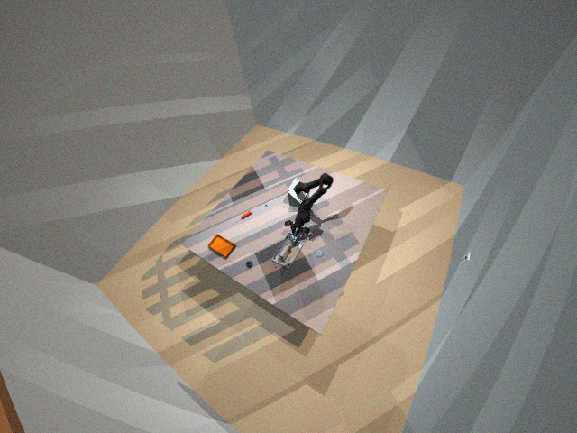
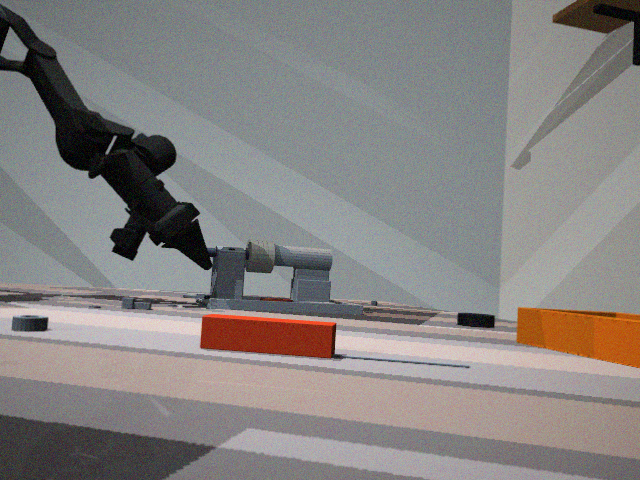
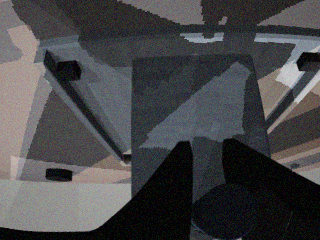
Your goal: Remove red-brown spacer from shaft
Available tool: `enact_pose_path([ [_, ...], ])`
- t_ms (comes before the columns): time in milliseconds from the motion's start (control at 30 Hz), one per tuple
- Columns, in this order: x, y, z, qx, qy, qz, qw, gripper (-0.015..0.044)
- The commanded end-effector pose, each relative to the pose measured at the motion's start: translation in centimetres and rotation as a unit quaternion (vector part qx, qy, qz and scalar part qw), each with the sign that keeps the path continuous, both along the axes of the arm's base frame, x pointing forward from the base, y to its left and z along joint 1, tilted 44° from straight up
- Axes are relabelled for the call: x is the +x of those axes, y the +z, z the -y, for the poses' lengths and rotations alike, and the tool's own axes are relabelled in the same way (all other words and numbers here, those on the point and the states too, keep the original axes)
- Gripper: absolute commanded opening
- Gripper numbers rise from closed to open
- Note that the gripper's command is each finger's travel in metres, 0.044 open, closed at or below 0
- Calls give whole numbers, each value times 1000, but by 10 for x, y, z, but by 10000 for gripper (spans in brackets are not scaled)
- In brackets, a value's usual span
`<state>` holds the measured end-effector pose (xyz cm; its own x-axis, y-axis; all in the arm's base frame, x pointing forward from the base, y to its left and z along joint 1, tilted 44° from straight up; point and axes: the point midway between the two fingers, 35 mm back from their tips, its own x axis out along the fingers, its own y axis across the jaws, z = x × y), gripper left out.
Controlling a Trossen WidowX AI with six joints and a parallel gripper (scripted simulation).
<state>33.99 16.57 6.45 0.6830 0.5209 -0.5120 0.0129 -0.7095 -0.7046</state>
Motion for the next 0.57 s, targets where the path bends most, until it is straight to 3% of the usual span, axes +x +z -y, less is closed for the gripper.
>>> enact_pose_path([
  [0, 4, 1, 0, -1, -1, 2, 1000, 0],
  [100, 4, 1, 0, -1, -1, 2, 1000, 0],
  [533, -1, 1, 1, 0, 0, 0, 1000, 341],
])
